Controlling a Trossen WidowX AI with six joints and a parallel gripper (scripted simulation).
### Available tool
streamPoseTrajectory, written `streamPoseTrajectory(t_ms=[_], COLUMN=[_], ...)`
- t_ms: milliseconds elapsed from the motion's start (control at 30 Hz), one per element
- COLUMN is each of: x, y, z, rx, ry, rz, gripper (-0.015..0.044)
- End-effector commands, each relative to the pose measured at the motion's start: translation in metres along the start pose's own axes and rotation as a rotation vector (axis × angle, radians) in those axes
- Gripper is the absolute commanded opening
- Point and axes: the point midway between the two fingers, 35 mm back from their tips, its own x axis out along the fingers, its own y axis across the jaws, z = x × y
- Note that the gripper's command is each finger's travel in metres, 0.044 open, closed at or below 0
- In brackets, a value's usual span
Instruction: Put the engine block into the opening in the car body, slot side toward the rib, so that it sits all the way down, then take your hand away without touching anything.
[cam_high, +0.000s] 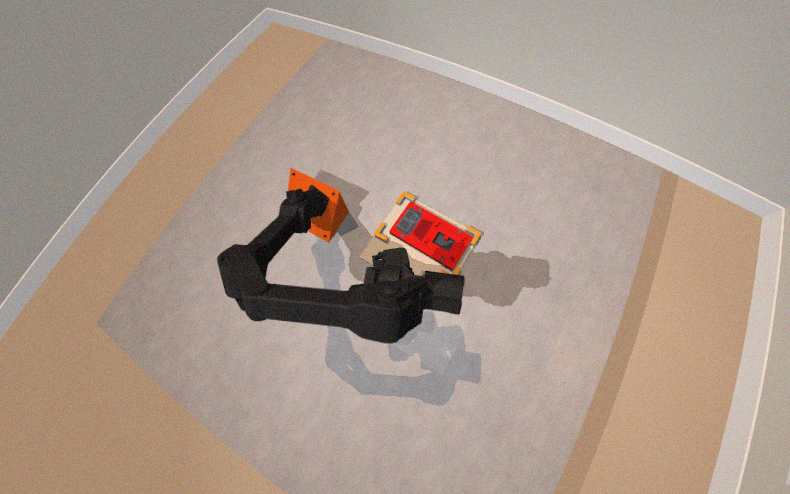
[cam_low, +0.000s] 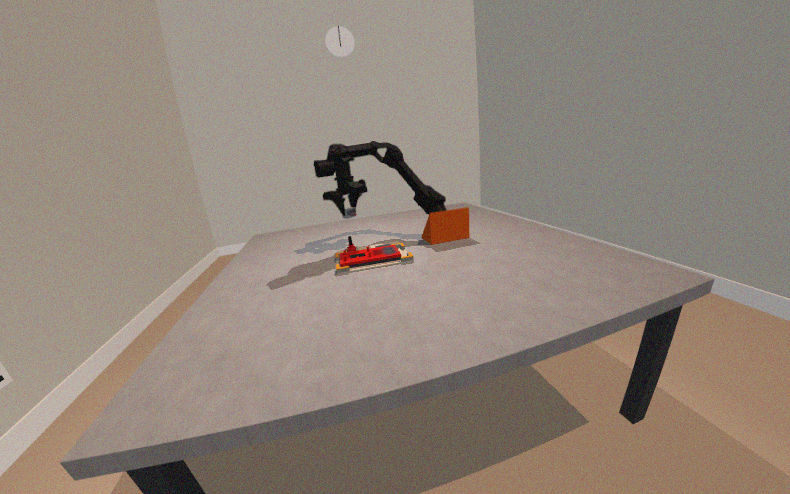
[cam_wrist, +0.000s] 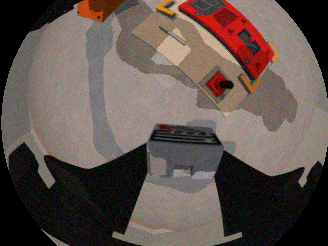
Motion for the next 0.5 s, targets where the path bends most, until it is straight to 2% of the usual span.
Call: streamPoseTrajectory(t_ms=[0,467], x=[0.0016,0.0035], y=[0.0004,0.0004], z=[0.0013,0.0012], rx=[0.112,0.597], ry=[-0.002,-0.002], rz=[0.002,0.003], gripper=[0.0000,0.0000])
